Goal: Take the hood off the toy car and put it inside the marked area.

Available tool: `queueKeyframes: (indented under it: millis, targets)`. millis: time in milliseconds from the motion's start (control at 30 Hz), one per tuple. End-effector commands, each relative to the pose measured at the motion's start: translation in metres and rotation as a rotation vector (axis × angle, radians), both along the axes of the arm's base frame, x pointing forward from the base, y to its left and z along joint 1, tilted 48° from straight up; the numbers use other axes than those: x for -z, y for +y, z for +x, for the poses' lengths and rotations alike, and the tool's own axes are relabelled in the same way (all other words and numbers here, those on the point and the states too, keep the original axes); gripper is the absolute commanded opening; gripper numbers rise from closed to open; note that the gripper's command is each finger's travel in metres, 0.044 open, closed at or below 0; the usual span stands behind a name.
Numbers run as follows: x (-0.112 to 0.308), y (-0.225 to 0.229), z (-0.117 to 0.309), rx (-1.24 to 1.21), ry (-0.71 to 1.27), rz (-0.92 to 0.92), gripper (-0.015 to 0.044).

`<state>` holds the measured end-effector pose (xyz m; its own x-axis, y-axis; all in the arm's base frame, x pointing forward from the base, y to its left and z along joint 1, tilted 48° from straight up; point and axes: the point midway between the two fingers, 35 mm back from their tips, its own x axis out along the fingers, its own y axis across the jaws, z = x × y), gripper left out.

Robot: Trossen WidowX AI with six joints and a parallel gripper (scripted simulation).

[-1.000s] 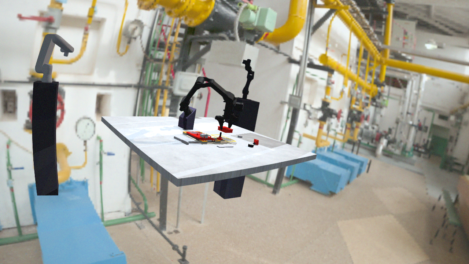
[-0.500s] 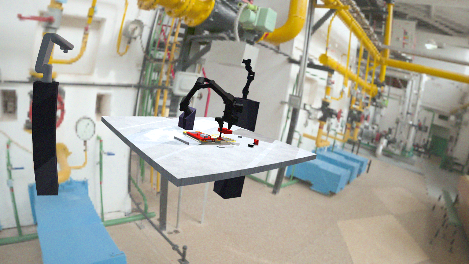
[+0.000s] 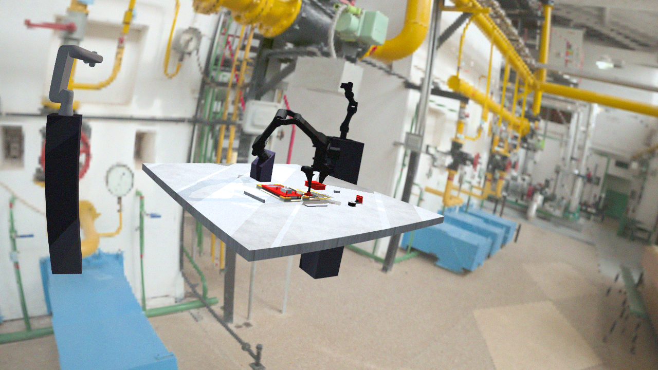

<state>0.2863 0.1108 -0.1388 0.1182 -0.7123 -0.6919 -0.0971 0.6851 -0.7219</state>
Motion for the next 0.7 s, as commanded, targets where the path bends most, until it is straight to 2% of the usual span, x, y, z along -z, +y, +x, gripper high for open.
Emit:
queueKeyframes:
  millis: [0, 667]
  targets:
    - [0.0012, -0.0018, 0.0005, -0.007, 0.001, -0.004, 0.0000]
    - [0.0086, -0.0109, 0.0009, -0.007, 0.001, -0.005, 0.0000]
